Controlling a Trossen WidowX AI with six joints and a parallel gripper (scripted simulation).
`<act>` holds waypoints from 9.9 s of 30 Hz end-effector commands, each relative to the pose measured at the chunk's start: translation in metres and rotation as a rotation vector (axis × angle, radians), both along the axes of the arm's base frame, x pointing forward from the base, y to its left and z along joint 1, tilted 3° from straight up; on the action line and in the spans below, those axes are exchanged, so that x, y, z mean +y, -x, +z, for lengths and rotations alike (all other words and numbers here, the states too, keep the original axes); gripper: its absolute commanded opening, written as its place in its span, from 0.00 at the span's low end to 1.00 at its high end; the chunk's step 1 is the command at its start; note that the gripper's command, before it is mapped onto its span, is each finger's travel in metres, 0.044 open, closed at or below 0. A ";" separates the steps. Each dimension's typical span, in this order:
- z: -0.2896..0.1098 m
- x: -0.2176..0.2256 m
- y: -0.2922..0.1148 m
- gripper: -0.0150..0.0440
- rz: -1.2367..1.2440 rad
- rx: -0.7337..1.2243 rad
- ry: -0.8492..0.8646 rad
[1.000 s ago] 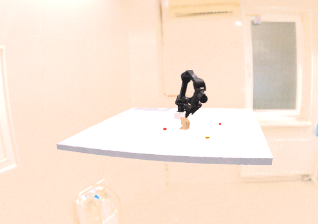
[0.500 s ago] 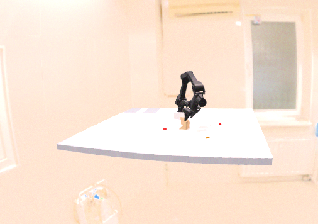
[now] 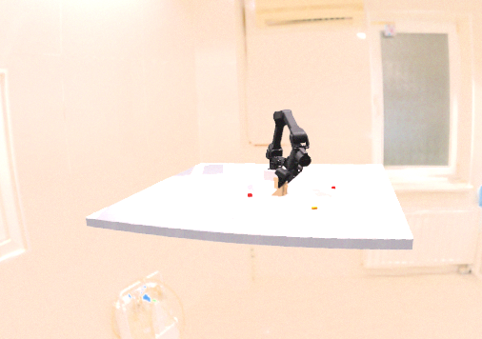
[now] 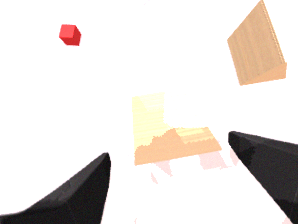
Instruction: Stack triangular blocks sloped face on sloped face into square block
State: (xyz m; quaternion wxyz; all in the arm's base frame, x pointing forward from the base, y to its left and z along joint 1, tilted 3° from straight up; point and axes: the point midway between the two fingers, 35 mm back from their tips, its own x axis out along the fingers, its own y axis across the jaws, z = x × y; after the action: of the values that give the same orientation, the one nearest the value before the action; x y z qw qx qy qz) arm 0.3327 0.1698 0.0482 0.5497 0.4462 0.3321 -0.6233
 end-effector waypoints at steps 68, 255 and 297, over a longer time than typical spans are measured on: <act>-0.020 -0.042 0.009 0.25 0.038 -0.079 -0.469; 0.049 -0.116 0.031 0.25 1.255 0.089 -0.479; 0.091 -0.063 0.122 0.25 1.587 0.260 -0.254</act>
State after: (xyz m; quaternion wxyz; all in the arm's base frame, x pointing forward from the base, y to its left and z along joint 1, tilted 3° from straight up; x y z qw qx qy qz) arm 0.2218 0.1053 0.1356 0.7282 0.0605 0.6808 -0.0505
